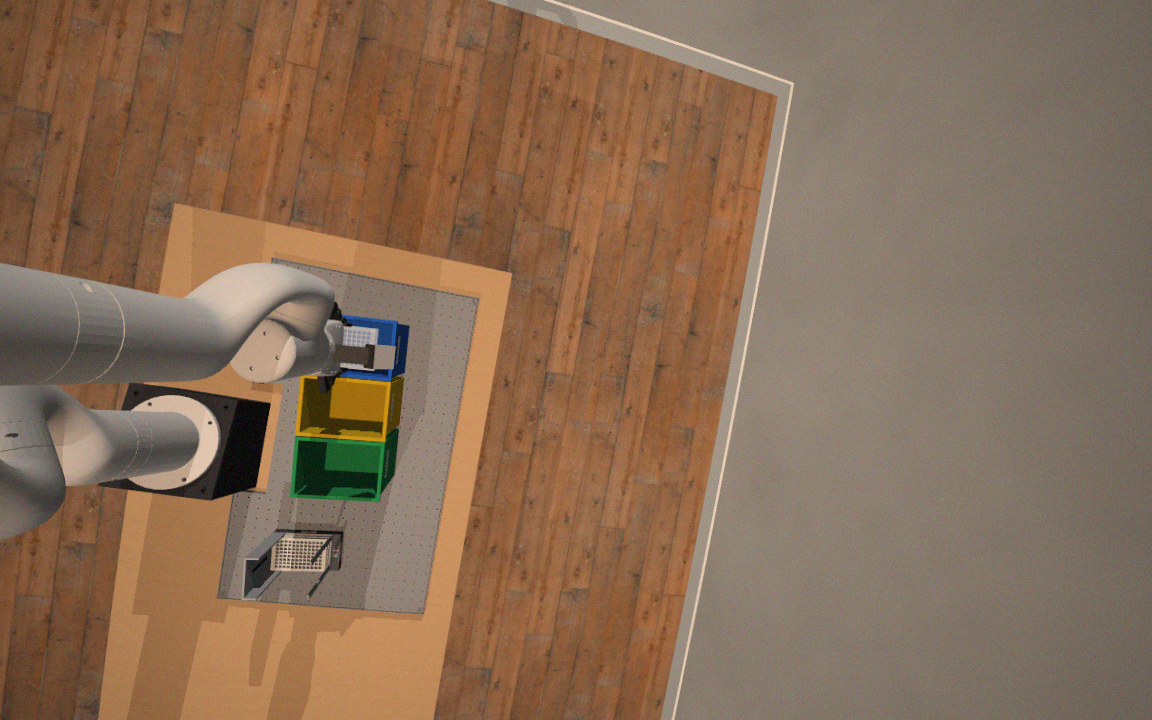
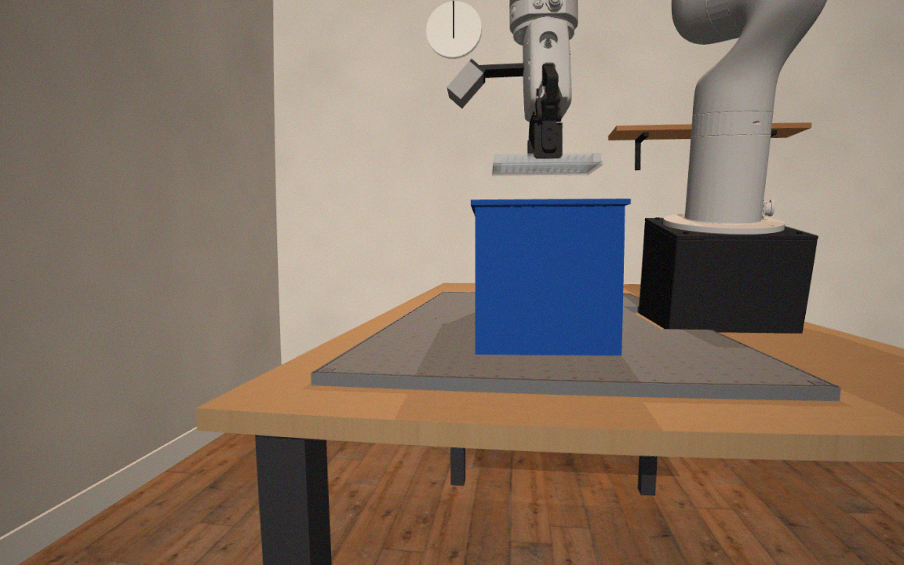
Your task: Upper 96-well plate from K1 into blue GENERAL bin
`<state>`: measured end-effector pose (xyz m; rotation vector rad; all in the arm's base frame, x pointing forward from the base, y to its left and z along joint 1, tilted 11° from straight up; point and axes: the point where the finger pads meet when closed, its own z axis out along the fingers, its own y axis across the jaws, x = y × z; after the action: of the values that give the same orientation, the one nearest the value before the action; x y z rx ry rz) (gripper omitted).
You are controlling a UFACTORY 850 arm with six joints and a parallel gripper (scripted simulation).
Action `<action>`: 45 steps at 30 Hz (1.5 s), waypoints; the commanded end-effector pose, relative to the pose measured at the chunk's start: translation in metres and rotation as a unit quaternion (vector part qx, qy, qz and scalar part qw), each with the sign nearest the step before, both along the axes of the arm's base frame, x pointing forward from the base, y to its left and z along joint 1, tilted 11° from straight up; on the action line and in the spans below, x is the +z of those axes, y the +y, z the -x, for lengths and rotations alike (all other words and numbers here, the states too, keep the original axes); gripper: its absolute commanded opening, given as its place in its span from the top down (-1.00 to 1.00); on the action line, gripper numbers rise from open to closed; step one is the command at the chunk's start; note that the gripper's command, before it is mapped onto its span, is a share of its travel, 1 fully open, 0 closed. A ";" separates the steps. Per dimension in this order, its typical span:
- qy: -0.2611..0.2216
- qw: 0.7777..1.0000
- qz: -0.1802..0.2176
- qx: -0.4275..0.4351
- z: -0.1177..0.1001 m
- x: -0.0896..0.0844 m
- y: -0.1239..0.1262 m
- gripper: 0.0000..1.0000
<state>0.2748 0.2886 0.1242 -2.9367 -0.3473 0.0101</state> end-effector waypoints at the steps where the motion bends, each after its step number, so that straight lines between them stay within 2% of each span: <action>1: -0.001 1.000 0.000 0.000 -0.001 0.000 0.000 1.00; 24: -0.001 1.000 0.000 0.000 -0.001 0.000 0.000 1.00; 34: -0.001 1.000 0.000 0.000 0.000 -0.016 0.003 1.00; 45: -0.001 1.000 0.000 0.000 0.000 -0.018 0.003 1.00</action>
<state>0.2744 0.2909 0.1062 -2.9381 -0.3477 0.0106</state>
